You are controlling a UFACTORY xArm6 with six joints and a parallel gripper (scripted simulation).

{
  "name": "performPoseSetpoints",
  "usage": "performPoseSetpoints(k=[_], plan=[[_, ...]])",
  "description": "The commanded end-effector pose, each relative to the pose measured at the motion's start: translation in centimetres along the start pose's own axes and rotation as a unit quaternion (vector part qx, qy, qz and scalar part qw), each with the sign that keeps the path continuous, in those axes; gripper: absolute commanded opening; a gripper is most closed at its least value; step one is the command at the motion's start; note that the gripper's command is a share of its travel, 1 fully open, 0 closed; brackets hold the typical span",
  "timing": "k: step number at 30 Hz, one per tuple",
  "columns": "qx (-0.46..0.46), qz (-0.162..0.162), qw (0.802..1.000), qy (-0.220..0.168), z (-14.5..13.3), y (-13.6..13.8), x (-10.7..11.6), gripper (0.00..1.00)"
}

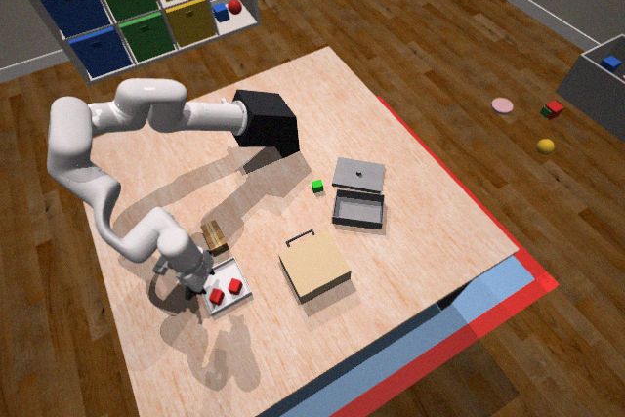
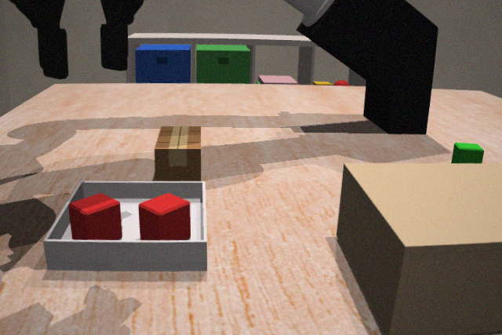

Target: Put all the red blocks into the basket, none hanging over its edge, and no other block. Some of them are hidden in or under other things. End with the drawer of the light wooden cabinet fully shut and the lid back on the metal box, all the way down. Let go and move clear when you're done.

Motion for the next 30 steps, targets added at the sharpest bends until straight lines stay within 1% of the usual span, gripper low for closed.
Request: performPoseSetpoints(k=[1,3,5,7,9,12,15,19,20,22,23,27,30], plan=[[0.007,0.001,1.000,-0.002,-0.3,-0.1,0.2,0.59],[0.023,0.001,1.000,-0.004,-1.1,0.0,0.3,0.59],[0.023,0.001,1.000,-0.004,-1.1,0.0,0.3,0.59],[0.051,0.001,0.999,-0.008,-2.4,0.1,0.5,0.59],[0.093,0.001,0.996,-0.013,-4.3,0.4,0.9,0.59],[0.184,0.002,0.983,-0.024,-8.5,1.2,1.6,0.59],[0.234,0.005,0.972,-0.029,-11.2,2.3,2.1,0.59],[0.316,0.011,0.948,-0.035,-15.0,4.3,2.8,0.59],[0.336,0.013,0.941,-0.036,-15.8,4.9,3.0,0.59],[0.336,0.013,0.941,-0.036,-15.8,4.9,3.0,0.59],[0.393,0.016,0.918,-0.039,-18.5,6.4,3.4,0.59],[0.460,0.022,0.887,-0.040,-21.2,9.1,3.8,0.59],[0.516,0.026,0.856,-0.040,-23.4,11.5,4.0,0.59]])
Point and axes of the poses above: the point where the finger pads meet when closed, its own x axis back along the fingers, its own y axis across the jaws, z = x × y, the point moved 4 cm from there along x, back along the fingers, and after that the axes turned 15 degrees about x, right-handed, at the moved point
